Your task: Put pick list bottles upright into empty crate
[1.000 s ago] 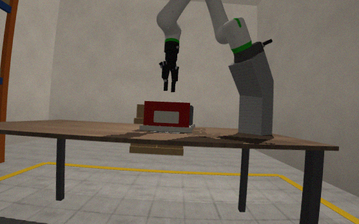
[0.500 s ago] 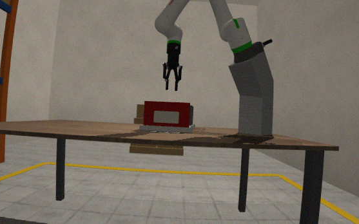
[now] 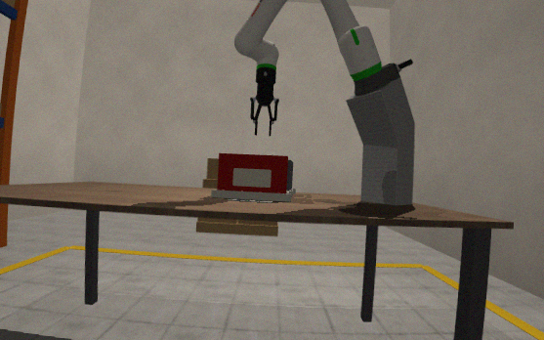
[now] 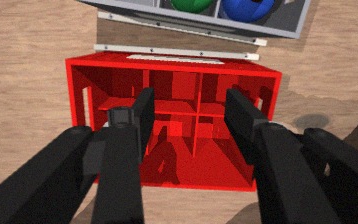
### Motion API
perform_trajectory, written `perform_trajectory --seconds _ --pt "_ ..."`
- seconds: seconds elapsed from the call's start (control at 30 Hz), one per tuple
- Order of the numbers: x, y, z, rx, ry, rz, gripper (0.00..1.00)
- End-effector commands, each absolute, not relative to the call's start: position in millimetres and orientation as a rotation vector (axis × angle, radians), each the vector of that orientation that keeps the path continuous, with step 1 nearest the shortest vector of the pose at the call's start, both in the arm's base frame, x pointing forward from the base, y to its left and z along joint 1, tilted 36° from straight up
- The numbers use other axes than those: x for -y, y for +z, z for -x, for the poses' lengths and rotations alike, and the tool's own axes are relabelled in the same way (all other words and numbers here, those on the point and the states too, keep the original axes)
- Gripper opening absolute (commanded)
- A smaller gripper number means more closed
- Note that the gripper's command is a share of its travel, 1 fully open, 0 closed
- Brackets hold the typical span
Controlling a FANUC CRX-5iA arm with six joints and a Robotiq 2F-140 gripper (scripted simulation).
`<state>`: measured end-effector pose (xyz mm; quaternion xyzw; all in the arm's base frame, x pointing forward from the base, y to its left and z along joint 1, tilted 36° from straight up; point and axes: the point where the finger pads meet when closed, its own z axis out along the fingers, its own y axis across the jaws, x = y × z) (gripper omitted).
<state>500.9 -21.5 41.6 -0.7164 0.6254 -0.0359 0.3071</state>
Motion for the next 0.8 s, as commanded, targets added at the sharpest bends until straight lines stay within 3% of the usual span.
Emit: perform_trajectory --seconds 0.0,0.77 --pt "40 39 -501 -1.763 -0.045 1.794 0.44" --pt "143 22 -499 -1.787 -0.034 1.770 0.44"
